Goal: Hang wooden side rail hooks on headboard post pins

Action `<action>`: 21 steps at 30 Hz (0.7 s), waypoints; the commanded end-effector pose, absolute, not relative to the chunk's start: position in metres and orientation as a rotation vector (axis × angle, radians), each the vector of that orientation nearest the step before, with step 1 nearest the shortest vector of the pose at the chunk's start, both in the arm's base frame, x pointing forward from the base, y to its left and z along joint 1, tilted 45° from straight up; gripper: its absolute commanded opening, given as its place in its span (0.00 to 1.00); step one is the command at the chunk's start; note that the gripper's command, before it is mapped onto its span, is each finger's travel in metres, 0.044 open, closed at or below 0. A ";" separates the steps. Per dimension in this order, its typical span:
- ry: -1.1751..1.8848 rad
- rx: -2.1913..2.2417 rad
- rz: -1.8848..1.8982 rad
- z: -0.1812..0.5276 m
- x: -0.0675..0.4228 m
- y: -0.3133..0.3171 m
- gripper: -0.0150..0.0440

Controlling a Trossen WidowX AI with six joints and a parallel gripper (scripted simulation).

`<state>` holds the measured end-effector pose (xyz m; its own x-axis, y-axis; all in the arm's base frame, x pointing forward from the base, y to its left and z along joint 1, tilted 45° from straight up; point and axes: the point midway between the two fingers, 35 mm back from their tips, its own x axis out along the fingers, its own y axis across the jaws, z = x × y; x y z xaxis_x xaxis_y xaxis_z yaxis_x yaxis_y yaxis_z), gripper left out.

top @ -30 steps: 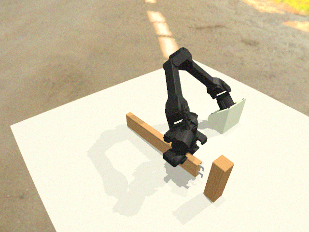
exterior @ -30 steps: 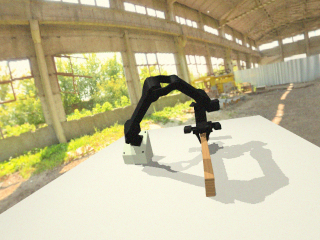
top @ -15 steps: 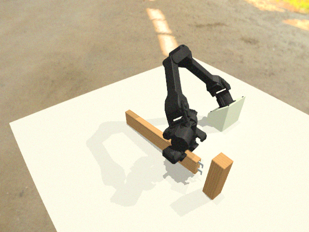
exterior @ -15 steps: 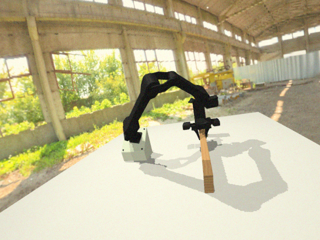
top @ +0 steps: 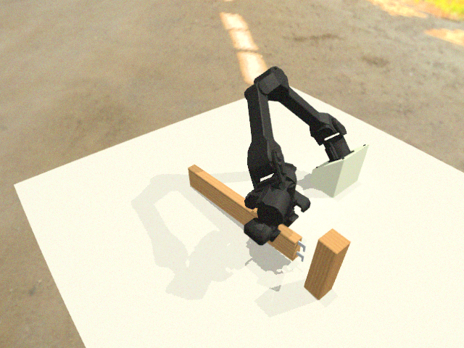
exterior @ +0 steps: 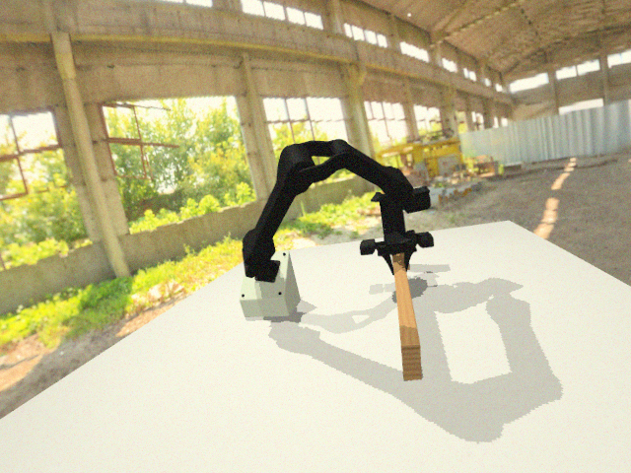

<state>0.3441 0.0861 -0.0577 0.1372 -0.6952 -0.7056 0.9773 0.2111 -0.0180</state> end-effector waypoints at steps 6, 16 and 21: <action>0.665 0.531 -1.274 -0.053 0.346 0.094 0.25; 0.665 0.531 -1.274 -0.052 0.346 0.095 0.25; 0.665 0.531 -1.274 -0.051 0.345 0.096 0.25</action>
<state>0.3436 0.0885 -0.0552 0.1371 -0.6951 -0.7057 0.9773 0.2110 -0.0180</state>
